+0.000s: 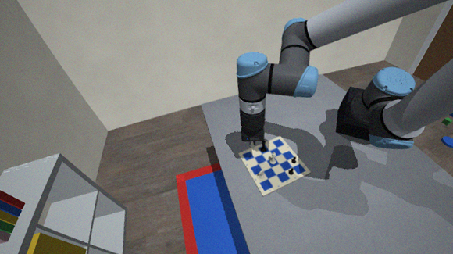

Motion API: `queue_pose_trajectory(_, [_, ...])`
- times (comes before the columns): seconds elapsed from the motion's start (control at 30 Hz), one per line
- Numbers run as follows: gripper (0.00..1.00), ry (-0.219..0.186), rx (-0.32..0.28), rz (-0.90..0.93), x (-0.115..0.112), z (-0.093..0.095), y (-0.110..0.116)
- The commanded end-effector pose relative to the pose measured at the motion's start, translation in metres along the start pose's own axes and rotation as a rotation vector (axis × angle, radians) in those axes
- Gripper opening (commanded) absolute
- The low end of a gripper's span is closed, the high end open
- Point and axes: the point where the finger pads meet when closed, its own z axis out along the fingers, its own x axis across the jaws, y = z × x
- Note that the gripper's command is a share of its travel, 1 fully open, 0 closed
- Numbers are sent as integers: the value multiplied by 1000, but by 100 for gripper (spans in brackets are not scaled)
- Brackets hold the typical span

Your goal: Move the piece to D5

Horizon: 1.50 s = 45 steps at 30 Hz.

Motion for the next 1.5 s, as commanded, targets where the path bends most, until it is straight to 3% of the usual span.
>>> queue_pose_trajectory(0.0, [0, 1, 3, -56, 7, 1, -25])
queue_pose_trajectory(0.33, [0, 1, 2, -255, 44, 4, -101])
queue_pose_trajectory(0.57, [0, -1, -2, -319, 57, 6, -121])
queue_pose_trajectory(1.23, [0, -2, -3, -337, 61, 7, -126])
queue_pose_trajectory(1.47, [0, -2, -2, -337, 61, 20, -126])
